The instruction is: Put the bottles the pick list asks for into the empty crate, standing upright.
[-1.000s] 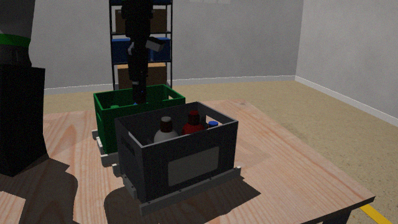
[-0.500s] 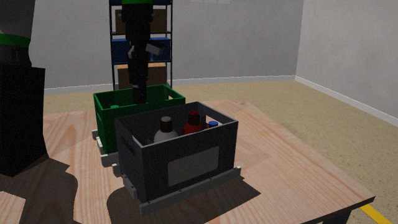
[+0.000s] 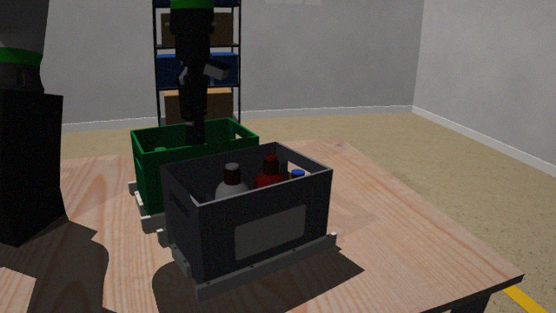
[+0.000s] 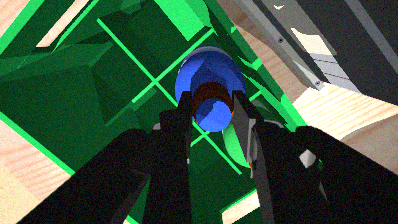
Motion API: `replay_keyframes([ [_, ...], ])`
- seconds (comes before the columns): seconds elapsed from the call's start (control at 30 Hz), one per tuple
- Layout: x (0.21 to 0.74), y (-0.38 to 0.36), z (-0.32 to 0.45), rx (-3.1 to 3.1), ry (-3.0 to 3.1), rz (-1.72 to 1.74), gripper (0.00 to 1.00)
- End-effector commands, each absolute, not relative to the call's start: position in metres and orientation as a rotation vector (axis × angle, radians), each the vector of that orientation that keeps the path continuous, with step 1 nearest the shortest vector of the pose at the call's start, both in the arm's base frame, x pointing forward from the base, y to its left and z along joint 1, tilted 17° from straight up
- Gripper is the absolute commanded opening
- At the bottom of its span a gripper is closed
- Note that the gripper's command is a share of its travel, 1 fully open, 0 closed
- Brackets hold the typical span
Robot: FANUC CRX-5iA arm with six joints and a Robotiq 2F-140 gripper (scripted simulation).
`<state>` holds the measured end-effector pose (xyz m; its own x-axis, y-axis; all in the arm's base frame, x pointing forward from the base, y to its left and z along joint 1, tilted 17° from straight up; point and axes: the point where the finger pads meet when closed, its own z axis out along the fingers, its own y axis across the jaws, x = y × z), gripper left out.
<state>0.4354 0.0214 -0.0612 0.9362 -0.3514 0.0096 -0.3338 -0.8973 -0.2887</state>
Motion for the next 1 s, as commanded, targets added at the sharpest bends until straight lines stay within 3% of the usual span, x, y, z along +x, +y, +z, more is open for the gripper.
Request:
replay_keyframes([
  [0.0, 0.436, 0.021, -0.062, -2.808, 0.507, -0.092, 0.1],
  [0.97, 0.438, 0.025, -0.074, -2.808, 0.507, -0.092, 0.1],
])
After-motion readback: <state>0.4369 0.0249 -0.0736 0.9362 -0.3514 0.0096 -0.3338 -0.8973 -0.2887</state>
